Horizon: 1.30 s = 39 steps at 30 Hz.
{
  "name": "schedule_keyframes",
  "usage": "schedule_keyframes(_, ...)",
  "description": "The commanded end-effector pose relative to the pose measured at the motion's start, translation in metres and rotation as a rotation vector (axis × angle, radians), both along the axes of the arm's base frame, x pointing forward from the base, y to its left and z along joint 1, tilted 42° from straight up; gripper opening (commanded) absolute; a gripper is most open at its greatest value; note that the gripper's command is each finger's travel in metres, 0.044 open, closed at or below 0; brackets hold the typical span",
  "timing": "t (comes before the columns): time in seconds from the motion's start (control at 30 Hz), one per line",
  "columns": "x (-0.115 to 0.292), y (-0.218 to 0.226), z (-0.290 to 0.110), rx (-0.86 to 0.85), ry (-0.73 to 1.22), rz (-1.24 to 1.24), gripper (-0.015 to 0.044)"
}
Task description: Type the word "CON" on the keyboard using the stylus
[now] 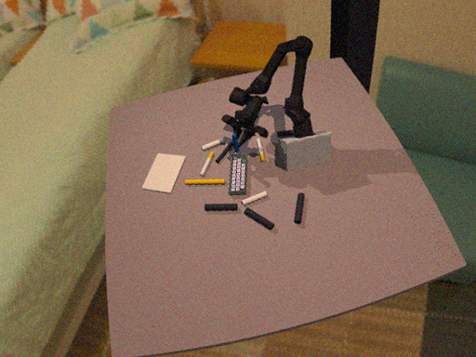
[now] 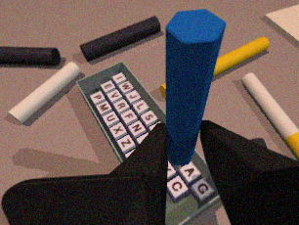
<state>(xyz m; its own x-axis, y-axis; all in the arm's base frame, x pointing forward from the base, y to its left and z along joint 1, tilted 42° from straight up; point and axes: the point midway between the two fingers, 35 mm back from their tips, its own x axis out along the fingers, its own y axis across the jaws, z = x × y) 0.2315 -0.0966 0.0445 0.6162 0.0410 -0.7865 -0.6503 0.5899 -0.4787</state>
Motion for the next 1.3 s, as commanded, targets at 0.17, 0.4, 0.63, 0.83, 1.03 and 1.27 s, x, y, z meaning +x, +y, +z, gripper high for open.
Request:
schedule_keyframes(0.17,0.016,0.013,-0.012,0.003,0.005,-0.004,0.0)
schedule_keyframes(0.4,0.028,0.024,-0.019,0.004,-0.001,-0.006,0.0)
schedule_keyframes(0.63,0.028,0.019,-0.025,0.004,-0.001,-0.006,0.0)
schedule_keyframes(0.83,0.026,0.011,-0.034,0.004,-0.002,-0.007,0.0)
schedule_keyframes(1.03,0.026,0.011,-0.034,0.004,-0.002,-0.007,0.0)
schedule_keyframes(1.27,0.026,0.009,-0.036,0.003,0.0,-0.006,0.0081)
